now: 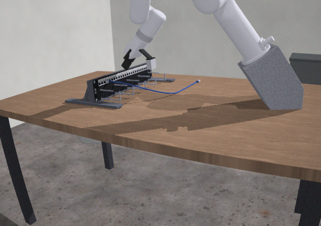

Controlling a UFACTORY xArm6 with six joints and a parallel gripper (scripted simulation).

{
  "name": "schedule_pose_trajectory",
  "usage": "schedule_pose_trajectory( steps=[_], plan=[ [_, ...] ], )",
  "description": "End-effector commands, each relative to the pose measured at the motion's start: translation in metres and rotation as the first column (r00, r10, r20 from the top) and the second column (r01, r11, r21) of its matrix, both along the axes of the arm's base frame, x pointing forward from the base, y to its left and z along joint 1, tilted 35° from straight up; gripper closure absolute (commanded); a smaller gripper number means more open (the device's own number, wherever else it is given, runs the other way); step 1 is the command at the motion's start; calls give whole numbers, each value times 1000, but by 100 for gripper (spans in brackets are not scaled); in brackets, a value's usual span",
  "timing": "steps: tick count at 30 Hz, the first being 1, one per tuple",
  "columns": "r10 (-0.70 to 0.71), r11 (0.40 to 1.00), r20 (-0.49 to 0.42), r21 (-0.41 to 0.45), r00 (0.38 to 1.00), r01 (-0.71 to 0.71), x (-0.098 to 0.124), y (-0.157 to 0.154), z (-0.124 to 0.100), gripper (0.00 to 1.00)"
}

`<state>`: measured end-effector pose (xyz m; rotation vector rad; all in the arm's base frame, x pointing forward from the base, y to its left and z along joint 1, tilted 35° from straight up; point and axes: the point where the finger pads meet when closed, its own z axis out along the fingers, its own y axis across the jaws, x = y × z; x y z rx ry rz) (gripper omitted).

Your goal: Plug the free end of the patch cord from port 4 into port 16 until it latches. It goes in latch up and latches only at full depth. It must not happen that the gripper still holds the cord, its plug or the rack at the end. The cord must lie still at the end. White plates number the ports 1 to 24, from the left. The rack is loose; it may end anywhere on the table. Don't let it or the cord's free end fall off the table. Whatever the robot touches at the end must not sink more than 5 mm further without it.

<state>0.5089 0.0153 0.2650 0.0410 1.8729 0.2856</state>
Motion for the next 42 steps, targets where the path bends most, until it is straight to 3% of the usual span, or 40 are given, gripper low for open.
schedule_pose_trajectory(
  steps=[1,10,25,42],
  plan=[
    [0,1000,3,0,1000,0,0,0,1,100],
    [0,1000,3,0,1000,0,-16,-3,6,100],
    [0,1000,3,0,1000,0,-118,-22,37,100],
    [0,1000,3,0,1000,0,-131,-26,41,100]
  ],
)
